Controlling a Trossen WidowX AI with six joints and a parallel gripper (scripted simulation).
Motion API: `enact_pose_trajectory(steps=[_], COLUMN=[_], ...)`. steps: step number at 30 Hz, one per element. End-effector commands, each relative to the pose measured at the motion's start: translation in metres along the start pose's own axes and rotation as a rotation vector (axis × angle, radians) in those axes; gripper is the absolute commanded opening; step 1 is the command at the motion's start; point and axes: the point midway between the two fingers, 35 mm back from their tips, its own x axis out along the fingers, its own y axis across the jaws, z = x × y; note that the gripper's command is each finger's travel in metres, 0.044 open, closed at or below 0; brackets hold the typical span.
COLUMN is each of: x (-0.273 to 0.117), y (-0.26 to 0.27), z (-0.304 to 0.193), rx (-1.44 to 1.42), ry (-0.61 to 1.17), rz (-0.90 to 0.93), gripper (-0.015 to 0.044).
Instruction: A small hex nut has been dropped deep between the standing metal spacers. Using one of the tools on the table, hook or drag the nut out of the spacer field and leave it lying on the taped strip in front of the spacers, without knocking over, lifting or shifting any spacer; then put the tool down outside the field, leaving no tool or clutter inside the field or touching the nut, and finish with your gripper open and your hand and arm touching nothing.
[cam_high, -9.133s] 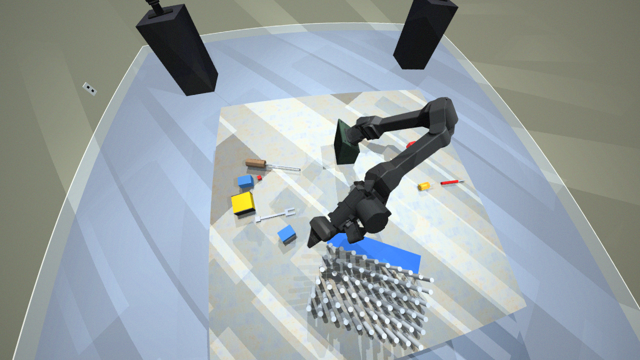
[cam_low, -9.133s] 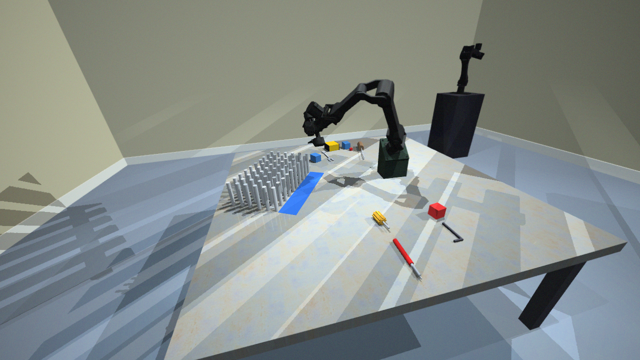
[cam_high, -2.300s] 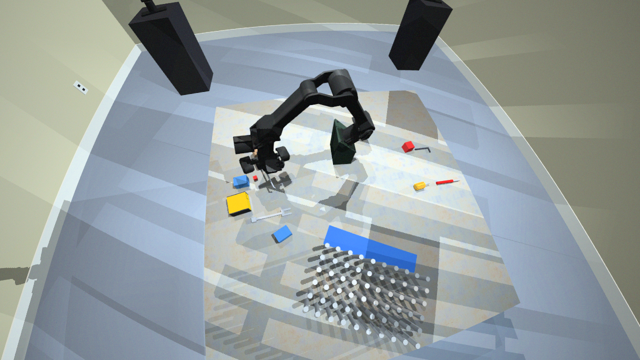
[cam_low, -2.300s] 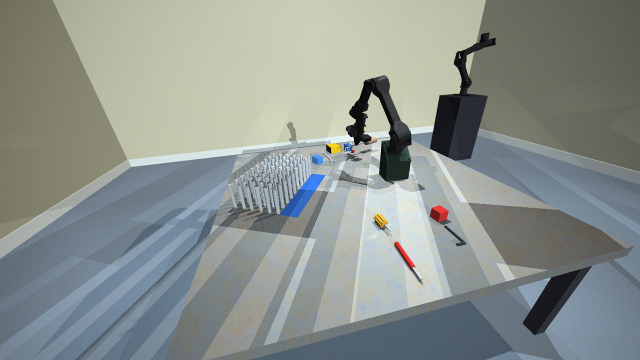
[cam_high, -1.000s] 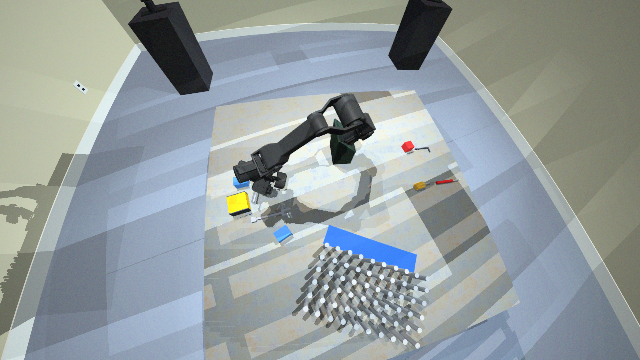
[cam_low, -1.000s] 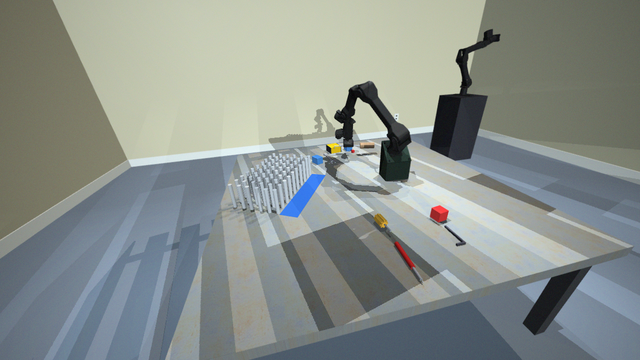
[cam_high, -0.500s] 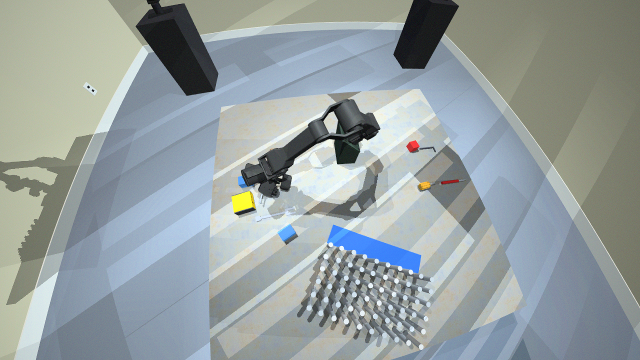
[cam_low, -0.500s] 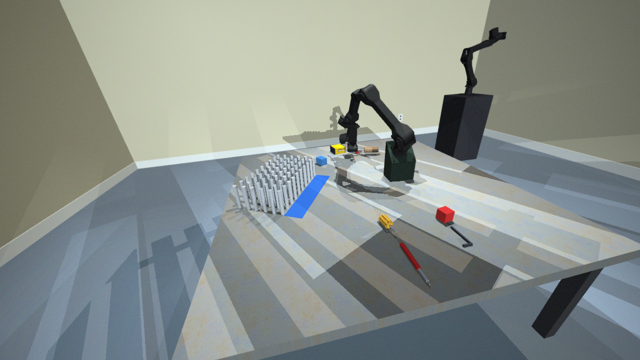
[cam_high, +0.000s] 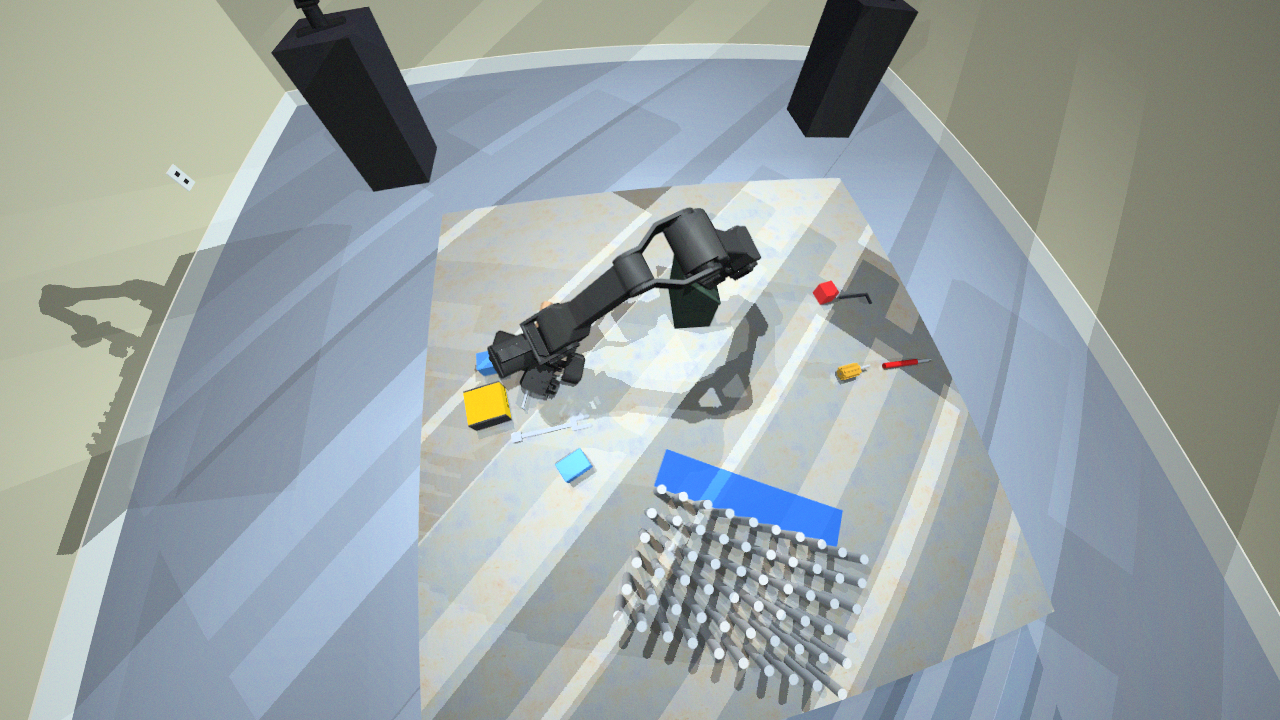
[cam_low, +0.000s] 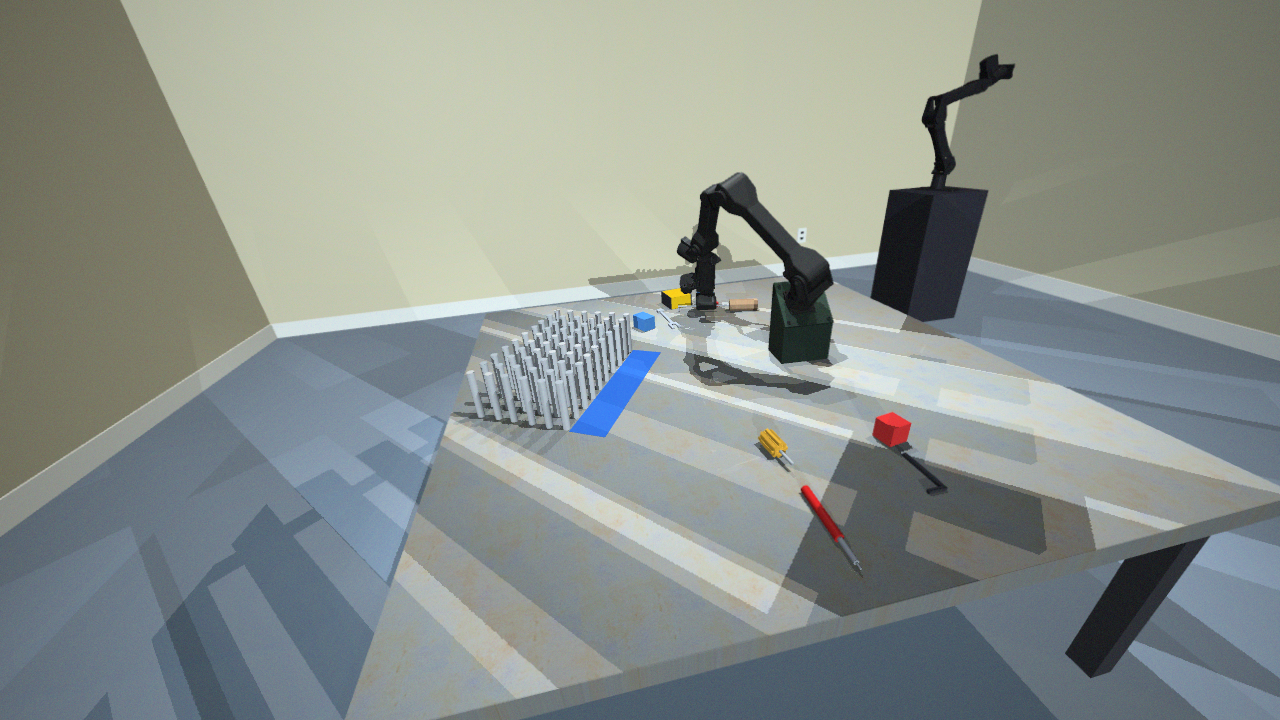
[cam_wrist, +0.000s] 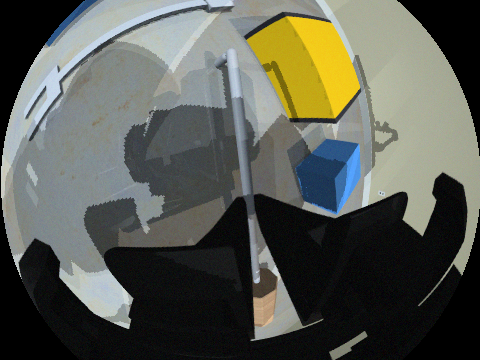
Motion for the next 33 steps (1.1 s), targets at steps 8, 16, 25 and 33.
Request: enact_pose_trajectory(steps=[8,16,25,33], x=[0.001,0.001,-0.009,-0.061], y=[0.0,0.0,-0.01,-0.031], z=[0.0,0.0,0.005,0.0], rx=[0.0,0.0,0.02,0.002], ry=[0.001,0.001,-0.025,0.002], rz=[-0.005,-0.005,-0.023,-0.018], gripper=[0.0079,0.0289,0.044,0.044])
